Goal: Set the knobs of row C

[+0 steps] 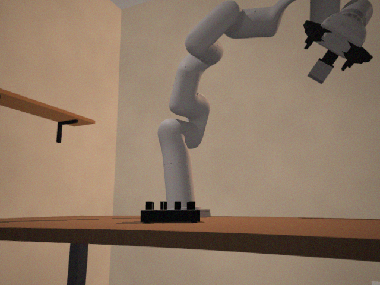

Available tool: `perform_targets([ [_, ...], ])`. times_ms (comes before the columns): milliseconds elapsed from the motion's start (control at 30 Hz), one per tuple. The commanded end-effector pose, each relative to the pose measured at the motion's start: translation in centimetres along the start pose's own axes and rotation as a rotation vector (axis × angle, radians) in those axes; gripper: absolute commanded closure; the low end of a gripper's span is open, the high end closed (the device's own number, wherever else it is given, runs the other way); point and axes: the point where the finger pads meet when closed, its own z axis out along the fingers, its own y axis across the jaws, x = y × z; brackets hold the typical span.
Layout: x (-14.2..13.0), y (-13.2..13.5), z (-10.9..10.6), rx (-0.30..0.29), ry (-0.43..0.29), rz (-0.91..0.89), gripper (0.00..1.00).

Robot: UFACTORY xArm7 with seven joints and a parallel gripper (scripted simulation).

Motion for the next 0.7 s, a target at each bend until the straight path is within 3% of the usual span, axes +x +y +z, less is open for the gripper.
perform_targets([
  [0,-0.12,-0.10,-0.15,-0.003,-0.002,0.004,0.00],
  [667,-0.21,-0.20,-0.05,-0.007,0.000,0.018,0.00],
])
